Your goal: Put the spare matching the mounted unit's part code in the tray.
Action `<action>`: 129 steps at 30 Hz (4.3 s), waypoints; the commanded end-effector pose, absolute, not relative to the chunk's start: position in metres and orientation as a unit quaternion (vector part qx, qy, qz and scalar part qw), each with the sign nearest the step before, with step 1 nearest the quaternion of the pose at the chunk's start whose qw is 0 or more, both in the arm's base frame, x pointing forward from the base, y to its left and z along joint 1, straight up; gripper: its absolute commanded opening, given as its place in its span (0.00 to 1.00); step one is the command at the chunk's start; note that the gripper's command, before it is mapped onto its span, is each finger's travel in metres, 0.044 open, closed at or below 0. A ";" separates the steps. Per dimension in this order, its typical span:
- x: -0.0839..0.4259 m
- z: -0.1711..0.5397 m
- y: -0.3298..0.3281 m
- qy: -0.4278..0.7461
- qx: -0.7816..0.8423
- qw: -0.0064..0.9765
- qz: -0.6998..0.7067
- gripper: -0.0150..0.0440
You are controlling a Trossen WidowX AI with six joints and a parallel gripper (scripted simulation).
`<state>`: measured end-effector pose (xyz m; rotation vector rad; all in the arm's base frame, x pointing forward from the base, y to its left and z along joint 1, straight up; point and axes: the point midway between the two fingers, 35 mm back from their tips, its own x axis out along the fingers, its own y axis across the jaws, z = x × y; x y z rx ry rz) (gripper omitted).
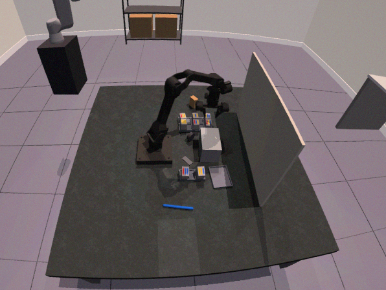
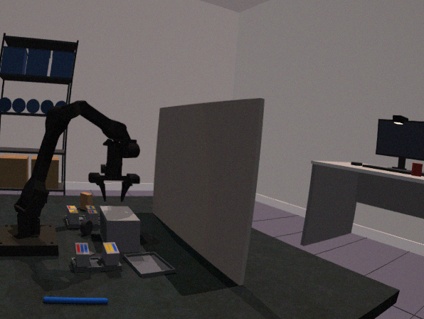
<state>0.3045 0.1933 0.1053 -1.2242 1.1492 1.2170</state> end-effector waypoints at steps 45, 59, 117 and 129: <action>0.302 0.031 0.195 0.480 -0.507 0.506 0.506 0.76; 0.303 0.032 0.195 0.479 -0.508 0.506 0.506 0.53; 0.303 0.182 0.188 0.480 -0.507 0.506 0.506 0.25; 0.324 0.186 0.147 0.494 -0.495 0.520 0.491 0.25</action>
